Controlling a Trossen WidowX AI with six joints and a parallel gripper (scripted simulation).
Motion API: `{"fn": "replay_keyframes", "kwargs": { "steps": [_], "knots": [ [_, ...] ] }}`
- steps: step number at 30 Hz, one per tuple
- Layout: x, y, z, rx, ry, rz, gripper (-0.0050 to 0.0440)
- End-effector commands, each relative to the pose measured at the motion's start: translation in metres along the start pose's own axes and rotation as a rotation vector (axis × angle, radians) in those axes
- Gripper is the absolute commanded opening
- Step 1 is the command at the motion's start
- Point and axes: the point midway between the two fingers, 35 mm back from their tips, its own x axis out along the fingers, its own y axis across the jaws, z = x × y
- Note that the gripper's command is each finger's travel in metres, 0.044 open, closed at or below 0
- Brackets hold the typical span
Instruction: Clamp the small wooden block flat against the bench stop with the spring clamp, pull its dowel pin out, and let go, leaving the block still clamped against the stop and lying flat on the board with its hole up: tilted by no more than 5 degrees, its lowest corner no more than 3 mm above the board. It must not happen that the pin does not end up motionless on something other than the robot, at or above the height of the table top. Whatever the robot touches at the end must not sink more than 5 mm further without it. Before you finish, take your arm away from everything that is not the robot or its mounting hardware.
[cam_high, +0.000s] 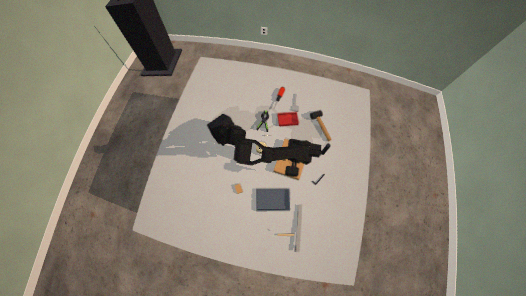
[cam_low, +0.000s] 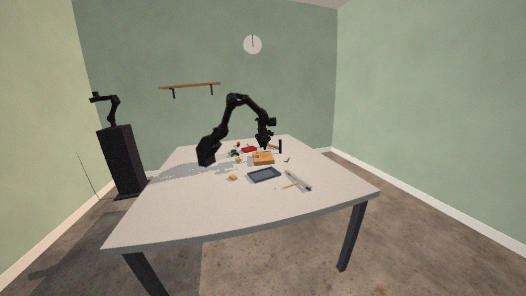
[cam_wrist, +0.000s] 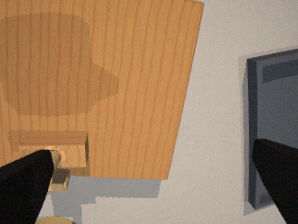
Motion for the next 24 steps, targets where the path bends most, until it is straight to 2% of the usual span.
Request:
{"fn": "replay_keyframes", "kwargs": {
  "steps": [1,24],
  "knots": [
    [-0.003,0.010,-0.004,0.022,0.000,0.021,0.0440],
    [-0.029,0.056,-0.013,0.181,-0.025,0.115,0.0440]
  ]
}}
